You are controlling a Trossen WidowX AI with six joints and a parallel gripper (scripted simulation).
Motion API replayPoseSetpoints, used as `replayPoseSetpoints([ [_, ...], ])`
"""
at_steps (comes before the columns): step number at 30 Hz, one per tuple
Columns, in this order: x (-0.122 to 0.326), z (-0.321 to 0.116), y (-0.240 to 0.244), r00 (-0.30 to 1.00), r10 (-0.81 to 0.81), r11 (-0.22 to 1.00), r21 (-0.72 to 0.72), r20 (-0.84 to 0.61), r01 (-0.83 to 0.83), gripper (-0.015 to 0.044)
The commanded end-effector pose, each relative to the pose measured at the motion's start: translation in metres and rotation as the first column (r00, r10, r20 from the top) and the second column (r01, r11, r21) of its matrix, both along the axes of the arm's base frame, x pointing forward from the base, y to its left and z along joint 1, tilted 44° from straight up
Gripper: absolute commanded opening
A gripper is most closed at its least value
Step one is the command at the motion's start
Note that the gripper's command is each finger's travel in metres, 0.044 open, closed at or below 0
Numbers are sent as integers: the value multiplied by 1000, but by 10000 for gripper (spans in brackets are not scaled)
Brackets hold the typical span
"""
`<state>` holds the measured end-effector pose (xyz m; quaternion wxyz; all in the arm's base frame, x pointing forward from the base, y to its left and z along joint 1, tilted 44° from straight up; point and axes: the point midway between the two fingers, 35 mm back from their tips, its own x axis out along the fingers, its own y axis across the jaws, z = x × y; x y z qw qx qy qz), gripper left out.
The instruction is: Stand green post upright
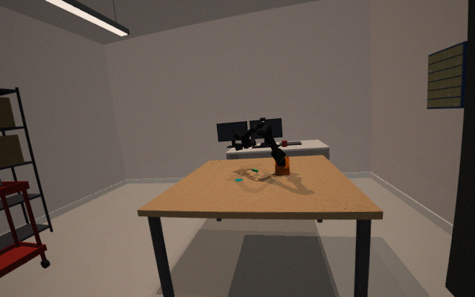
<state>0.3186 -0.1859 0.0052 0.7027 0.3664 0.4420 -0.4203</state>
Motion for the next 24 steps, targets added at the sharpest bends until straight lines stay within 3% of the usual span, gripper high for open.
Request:
replayPoseSetpoints([
  [1,-54,-40,46,859,511,657,652,-18,-378,233],
  [5,-61,-31,56,829,534,454,772,163,-445,233],
  [24,-61,-30,57,828,533,446,775,172,-448,233],
])
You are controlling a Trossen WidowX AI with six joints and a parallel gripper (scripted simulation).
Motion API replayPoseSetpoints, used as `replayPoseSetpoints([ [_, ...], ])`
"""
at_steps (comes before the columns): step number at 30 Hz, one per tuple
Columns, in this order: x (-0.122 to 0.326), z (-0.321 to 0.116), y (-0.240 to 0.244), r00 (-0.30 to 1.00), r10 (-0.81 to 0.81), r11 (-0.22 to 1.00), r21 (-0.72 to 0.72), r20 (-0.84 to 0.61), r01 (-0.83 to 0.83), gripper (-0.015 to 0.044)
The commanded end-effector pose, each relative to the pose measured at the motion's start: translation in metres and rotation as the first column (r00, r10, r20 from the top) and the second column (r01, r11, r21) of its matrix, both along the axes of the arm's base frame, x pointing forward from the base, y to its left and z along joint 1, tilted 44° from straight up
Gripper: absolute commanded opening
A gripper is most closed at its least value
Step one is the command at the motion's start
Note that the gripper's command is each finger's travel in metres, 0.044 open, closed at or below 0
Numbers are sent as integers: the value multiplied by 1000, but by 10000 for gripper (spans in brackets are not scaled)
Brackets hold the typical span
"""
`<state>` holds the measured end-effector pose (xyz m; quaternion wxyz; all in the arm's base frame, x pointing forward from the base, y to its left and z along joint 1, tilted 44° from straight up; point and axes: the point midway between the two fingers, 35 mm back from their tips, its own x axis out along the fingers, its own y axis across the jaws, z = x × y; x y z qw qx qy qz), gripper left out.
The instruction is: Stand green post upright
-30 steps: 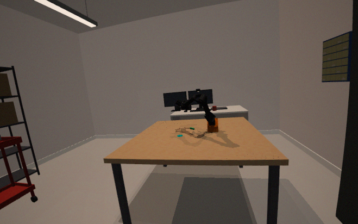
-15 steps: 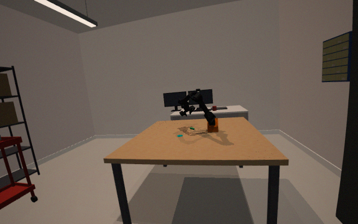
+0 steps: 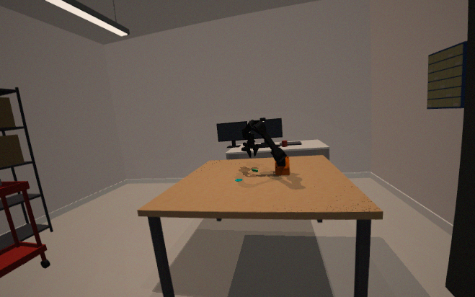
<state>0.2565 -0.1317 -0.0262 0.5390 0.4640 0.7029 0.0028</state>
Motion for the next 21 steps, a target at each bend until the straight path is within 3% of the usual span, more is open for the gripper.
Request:
replayPoseSetpoints([
  [1,1,1,2,1000,7,999,41,17,-8,233],
  [5,3,-7,9,1000,7,999,40,17,-7,233],
  [13,4,-83,83,1000,7,999,45,19,-8,233],
  [20,3,-84,85,1000,7,999,46,19,-8,233],
  [21,3,-84,85,1000,7,999,46,19,-8,206],
])
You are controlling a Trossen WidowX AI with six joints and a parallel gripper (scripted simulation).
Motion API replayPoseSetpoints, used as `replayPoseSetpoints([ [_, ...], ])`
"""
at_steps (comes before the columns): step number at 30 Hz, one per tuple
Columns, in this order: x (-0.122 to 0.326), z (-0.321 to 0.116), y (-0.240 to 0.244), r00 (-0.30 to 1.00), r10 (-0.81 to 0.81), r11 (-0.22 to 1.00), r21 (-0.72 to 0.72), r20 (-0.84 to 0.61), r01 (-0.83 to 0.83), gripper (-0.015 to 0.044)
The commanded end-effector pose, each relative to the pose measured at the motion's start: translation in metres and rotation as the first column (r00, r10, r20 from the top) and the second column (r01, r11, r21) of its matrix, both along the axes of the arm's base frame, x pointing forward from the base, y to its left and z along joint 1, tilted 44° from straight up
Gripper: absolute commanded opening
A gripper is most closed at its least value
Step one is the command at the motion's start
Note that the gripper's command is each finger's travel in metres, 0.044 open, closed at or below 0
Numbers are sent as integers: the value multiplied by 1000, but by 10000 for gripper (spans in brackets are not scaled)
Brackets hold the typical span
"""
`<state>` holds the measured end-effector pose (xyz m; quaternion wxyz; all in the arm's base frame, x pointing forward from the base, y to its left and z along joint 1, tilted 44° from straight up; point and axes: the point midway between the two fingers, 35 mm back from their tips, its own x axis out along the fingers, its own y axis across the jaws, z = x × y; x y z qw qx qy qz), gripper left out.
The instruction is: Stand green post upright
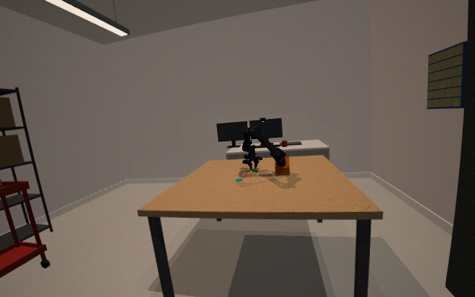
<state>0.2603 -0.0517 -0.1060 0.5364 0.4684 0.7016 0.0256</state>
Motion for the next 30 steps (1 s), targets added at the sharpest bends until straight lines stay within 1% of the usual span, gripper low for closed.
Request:
replayPoseSetpoints([
  [1,0,-4,5,1000,-10,1000,7,-1,10,180],
  [7,0,-4,5,1000,-10,1000,7,-1,10,23],
  [14,0,-1,1,1000,-10,1000,6,-1,10,23],
  [30,4,31,-35,1000,-11,1000,-1,-1,11,23],
])
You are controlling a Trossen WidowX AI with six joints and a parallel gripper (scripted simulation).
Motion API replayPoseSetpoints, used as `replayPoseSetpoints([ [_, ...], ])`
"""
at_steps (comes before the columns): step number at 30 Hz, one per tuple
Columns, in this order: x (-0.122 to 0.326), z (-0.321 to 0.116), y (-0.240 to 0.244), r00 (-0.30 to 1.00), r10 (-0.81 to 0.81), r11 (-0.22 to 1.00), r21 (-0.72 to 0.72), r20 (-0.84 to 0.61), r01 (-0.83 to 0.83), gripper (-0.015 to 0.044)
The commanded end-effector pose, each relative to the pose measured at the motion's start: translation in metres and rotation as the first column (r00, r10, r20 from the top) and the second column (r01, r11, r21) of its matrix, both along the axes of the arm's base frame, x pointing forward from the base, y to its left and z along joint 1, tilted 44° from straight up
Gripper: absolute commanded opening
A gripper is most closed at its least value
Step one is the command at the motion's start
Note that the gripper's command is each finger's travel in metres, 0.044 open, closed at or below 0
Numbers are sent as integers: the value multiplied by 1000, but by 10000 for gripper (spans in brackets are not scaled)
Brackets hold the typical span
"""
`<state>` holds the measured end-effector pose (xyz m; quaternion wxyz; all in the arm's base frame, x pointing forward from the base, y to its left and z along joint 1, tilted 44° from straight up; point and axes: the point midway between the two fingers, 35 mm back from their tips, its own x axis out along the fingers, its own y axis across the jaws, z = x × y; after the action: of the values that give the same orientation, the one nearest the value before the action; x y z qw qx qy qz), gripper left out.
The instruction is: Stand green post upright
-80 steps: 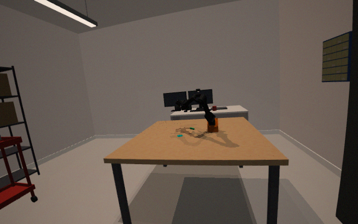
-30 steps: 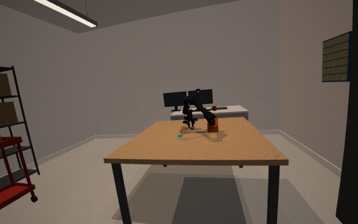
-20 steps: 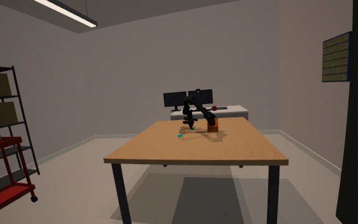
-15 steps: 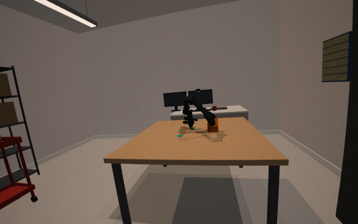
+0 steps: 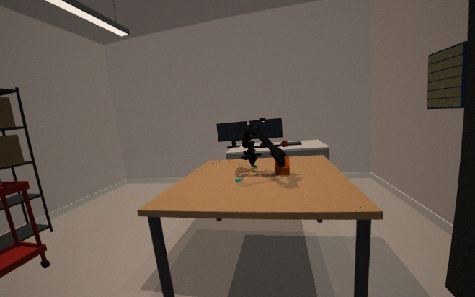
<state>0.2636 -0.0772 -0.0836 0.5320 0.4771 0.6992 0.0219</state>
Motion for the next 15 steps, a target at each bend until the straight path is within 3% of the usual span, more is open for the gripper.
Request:
replayPoseSetpoints([
  [1,1,11,-11,1000,7,1000,-9,6,-7,23],
  [15,-3,45,-41,1000,8,1000,-8,5,-8,23],
])
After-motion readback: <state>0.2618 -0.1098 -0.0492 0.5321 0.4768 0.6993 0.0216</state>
